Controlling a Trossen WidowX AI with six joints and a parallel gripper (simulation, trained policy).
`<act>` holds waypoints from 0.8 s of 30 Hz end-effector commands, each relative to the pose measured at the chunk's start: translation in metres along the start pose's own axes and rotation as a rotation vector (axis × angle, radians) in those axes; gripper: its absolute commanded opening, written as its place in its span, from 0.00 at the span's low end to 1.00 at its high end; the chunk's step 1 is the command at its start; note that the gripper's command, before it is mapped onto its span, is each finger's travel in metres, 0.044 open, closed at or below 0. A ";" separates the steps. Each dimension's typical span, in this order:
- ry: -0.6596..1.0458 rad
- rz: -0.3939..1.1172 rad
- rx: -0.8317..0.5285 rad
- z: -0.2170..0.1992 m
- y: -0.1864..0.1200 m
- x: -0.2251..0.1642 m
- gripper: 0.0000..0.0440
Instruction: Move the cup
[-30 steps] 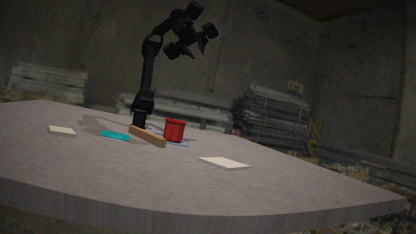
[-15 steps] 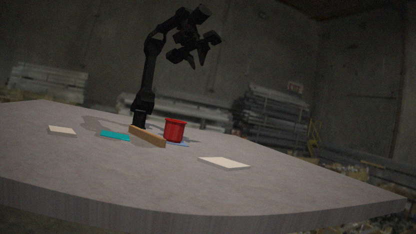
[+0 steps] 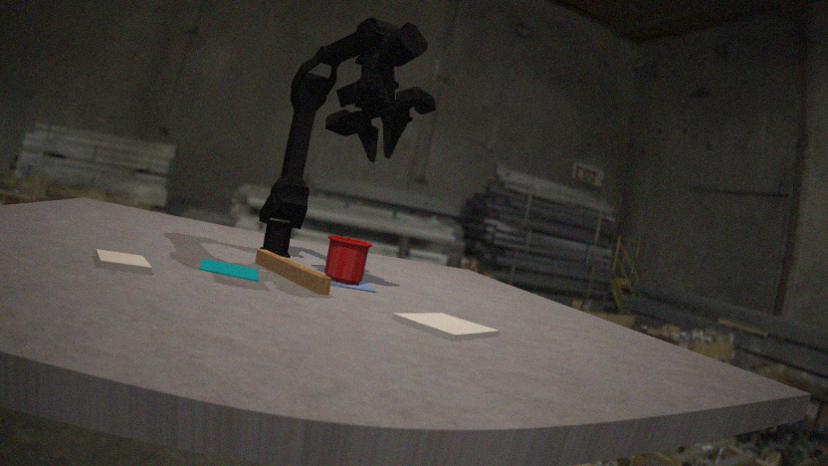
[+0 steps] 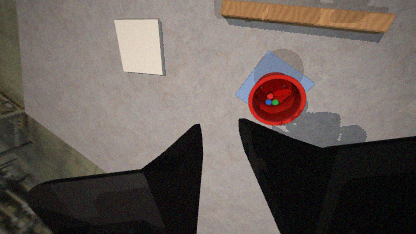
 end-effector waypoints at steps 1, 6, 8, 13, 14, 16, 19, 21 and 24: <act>0.021 0.005 -0.060 -0.007 0.007 0.000 0.29; 0.042 0.016 -0.137 -0.016 0.014 0.000 0.30; 0.050 0.019 -0.168 -0.020 0.017 0.000 0.30; 0.069 0.026 -0.241 -0.029 0.024 0.000 0.30; 0.073 0.028 -0.255 -0.030 0.026 0.000 0.30; 0.081 0.029 -0.281 -0.034 0.028 0.000 0.30; 0.092 0.030 -0.315 -0.038 0.032 0.000 0.30; 0.099 0.029 -0.333 -0.041 0.035 0.000 0.31; 0.110 0.026 -0.358 -0.045 0.040 0.000 0.32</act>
Point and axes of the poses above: the point midway between the two fingers, 35 mm back from their tips, its own y axis out along the fingers, its own z axis across the jaws, x = y × z, the point moved 3 cm from there along -y, back along the fingers, and after that the axes turned 3 degrees about y, right-handed, at the moved point
